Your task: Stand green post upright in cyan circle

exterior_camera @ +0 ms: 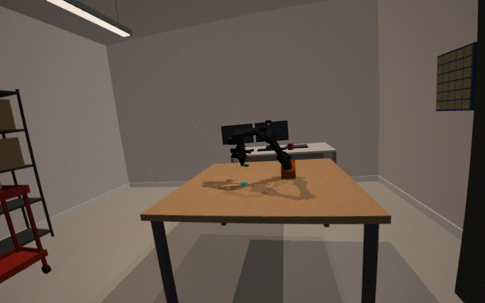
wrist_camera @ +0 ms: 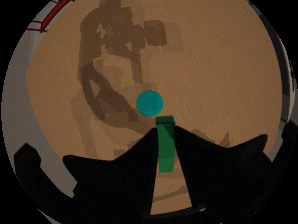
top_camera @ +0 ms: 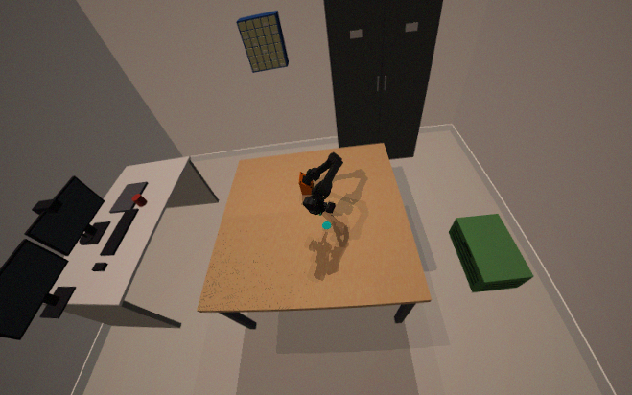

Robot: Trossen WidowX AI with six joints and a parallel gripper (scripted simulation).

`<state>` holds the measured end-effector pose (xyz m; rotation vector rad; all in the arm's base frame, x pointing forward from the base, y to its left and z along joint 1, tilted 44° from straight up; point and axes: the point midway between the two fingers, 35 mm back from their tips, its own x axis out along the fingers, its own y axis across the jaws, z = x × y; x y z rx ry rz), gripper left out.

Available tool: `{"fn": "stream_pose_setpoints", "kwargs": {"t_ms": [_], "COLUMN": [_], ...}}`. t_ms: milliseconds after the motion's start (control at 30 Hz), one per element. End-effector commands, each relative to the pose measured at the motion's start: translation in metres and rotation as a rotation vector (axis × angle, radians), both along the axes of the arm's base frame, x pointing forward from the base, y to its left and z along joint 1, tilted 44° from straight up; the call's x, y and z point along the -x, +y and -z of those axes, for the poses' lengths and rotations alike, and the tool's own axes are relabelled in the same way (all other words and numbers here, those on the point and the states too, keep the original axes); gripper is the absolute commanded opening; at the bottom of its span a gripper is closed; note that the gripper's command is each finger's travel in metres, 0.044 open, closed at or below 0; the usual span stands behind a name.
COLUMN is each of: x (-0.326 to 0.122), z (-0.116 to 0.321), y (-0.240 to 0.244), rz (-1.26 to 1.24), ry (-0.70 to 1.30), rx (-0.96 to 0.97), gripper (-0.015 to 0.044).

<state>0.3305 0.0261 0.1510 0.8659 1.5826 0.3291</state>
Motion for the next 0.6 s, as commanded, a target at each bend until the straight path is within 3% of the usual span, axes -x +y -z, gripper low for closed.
{"fn": "stream_pose_setpoints", "kwargs": {"t_ms": [0, 567], "x": [0.0016, 0.0044], "z": [-0.0127, -0.0078], "y": [0.0114, 0.0175], "rz": [-0.01, -0.023], "ry": [-0.011, -0.032], "rx": [-0.009, 0.055], "gripper": [0.0023, 0.0023]}}
